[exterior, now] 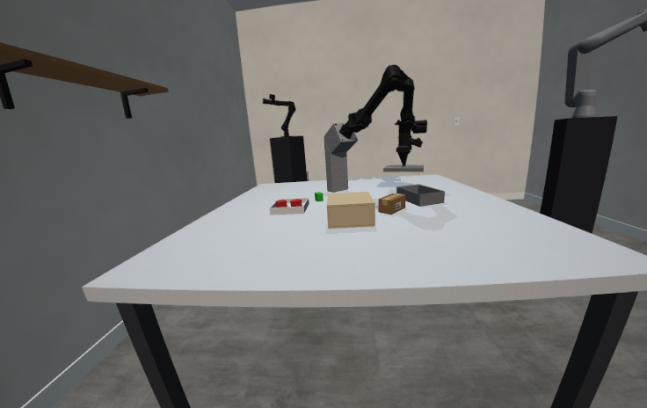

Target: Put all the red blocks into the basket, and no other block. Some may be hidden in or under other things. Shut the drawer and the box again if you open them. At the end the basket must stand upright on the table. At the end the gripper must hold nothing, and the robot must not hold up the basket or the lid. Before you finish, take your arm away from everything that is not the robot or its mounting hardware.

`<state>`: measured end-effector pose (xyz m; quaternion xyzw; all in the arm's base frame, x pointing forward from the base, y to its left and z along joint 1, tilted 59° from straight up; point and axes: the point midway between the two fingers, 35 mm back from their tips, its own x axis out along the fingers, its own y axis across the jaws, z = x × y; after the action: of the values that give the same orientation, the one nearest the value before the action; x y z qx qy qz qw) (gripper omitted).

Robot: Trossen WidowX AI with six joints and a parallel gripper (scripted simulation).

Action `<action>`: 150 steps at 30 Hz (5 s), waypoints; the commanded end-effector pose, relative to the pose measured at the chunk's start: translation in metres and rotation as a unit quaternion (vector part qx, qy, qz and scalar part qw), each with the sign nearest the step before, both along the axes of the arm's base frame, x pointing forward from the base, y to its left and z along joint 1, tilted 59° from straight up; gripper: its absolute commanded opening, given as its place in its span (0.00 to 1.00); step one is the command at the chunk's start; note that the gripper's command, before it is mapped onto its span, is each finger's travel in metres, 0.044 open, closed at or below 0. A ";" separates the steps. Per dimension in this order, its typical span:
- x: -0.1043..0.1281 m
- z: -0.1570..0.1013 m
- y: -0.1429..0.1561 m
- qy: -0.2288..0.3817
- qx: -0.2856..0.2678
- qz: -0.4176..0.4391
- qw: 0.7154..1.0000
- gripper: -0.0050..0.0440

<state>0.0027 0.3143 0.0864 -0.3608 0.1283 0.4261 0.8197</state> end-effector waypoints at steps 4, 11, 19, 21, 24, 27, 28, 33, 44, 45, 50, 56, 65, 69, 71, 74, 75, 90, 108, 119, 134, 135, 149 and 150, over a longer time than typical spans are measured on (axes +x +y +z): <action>0.023 0.038 0.006 0.080 0.081 -0.065 0.991 0.10; 0.068 0.089 0.005 0.171 0.170 -0.142 0.960 0.10; 0.118 0.133 -0.007 0.270 0.268 -0.226 0.896 0.10; 0.126 0.139 -0.009 0.275 0.273 -0.231 0.892 0.10; 0.133 0.144 -0.012 0.275 0.273 -0.231 0.892 0.10; 0.133 0.144 -0.012 0.275 0.273 -0.231 0.892 0.10; 0.137 0.141 -0.008 0.275 0.273 -0.231 0.892 0.10; 0.155 0.125 0.011 0.275 0.273 -0.231 0.892 0.10; 0.155 0.125 0.011 0.275 0.273 -0.231 0.892 0.10; 0.155 0.125 0.011 0.275 0.273 -0.231 0.892 0.10; 0.161 0.119 0.018 0.274 0.272 -0.230 0.893 0.10; 0.166 0.113 0.025 0.274 0.272 -0.230 0.893 0.10; 0.168 0.111 0.027 0.274 0.272 -0.230 0.893 0.10; 0.168 0.111 0.027 0.274 0.272 -0.230 0.893 0.10; 0.168 0.111 0.027 0.274 0.272 -0.230 0.893 0.10; 0.170 0.109 0.029 0.274 0.272 -0.230 0.893 0.10; 0.171 0.108 0.030 0.274 0.272 -0.230 0.893 0.10; 0.177 0.103 0.036 0.274 0.272 -0.230 0.893 0.10; 0.157 0.120 0.016 0.274 0.272 -0.230 0.893 1.00; 0.131 0.143 -0.011 0.274 0.272 -0.230 0.893 1.00; 0.226 0.162 -0.088 0.436 0.432 -0.368 0.698 1.00; 0.233 0.162 -0.095 0.450 0.446 -0.380 0.674 1.00; 0.286 0.151 -0.135 0.509 0.504 -0.430 0.550 1.00; 0.290 0.147 -0.131 0.509 0.504 -0.430 0.550 1.00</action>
<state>0.2845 0.1759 0.2453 0.4851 0.4174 0.1340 0.7566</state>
